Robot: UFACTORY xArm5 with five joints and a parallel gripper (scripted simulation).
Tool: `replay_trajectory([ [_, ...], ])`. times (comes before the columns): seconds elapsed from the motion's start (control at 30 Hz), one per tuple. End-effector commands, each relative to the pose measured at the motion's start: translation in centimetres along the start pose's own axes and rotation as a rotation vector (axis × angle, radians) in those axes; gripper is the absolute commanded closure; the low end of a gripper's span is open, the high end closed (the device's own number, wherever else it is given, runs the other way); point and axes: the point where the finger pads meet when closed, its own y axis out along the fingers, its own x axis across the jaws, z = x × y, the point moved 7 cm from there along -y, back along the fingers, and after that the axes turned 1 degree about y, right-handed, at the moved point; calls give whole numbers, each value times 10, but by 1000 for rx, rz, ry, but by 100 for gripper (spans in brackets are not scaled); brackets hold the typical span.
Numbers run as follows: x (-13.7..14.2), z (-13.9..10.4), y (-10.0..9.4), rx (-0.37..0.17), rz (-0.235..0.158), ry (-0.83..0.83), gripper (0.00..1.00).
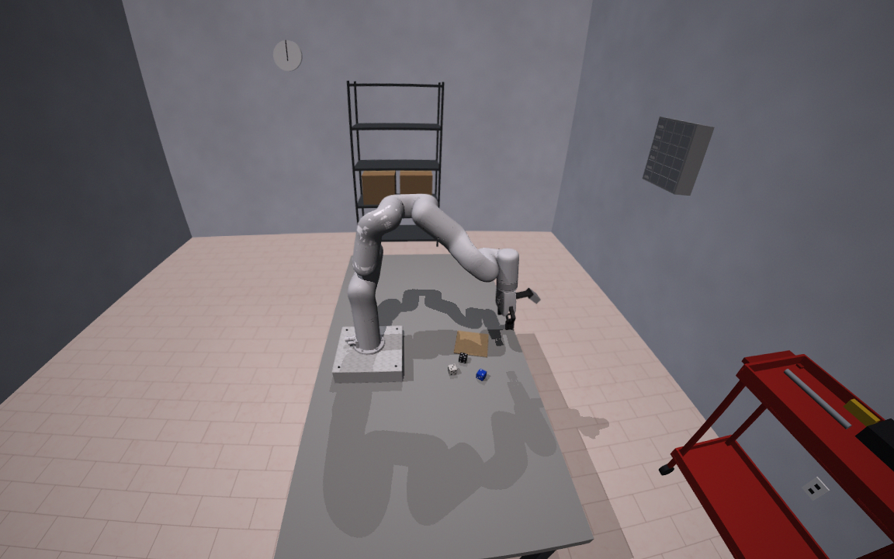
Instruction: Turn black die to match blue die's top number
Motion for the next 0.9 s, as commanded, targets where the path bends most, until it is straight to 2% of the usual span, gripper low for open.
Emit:
replay_trajectory([
  [0.0,44,-24,15,-39,-2,27,0],
  [0.03,44,-24,15,-39,-2,27,0],
  [0.07,65,-41,24,-67,2,44,0],
  [0.13,65,-41,24,-67,2,44,0],
  [0.17,81,-54,31,-88,6,57,0],
  [0.33,98,-72,39,-113,13,74,0],
  [0.87,99,-72,39,-113,13,74,0],
])
